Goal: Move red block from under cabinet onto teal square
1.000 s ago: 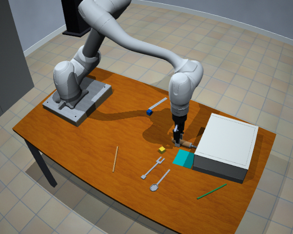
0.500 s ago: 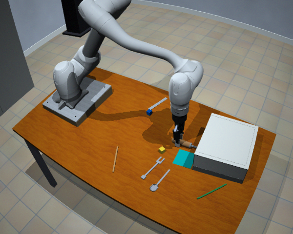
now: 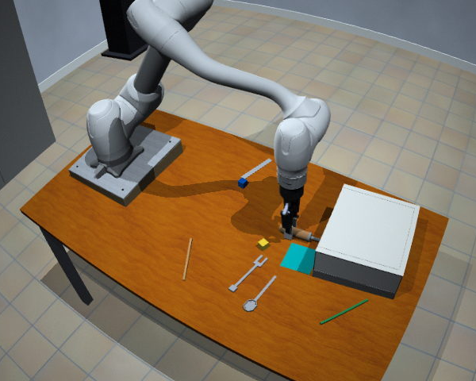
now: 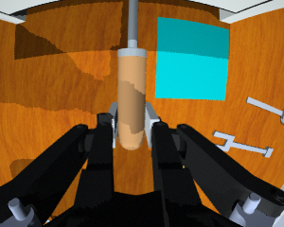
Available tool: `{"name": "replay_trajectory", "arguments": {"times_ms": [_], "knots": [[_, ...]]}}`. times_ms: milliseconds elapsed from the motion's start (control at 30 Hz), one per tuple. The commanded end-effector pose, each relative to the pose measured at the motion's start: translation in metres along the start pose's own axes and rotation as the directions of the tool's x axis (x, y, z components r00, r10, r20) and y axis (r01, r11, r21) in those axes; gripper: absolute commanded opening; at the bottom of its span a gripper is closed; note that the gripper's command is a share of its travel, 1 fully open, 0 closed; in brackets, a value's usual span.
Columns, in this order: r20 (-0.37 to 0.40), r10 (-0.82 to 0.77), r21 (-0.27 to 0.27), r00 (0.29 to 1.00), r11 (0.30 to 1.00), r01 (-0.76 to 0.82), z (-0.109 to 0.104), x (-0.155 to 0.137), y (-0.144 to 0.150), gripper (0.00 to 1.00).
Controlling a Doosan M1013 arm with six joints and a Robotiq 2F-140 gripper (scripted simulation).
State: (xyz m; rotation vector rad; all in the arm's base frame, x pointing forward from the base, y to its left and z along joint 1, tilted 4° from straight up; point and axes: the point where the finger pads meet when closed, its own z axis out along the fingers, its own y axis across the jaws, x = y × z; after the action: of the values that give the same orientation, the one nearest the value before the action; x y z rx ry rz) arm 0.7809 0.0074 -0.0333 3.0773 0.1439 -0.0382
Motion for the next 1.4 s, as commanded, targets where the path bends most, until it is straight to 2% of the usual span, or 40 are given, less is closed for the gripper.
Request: {"name": "replay_trajectory", "arguments": {"times_ms": [0, 767, 1367], "knots": [[0.000, 0.000, 0.000, 1.000, 1.000, 0.000, 0.000, 0.000, 0.000, 0.00], [0.000, 0.000, 0.000, 1.000, 1.000, 0.000, 0.000, -0.002, 0.000, 0.00], [0.000, 0.000, 0.000, 1.000, 1.000, 0.000, 0.000, -0.016, 0.000, 0.00]]}}
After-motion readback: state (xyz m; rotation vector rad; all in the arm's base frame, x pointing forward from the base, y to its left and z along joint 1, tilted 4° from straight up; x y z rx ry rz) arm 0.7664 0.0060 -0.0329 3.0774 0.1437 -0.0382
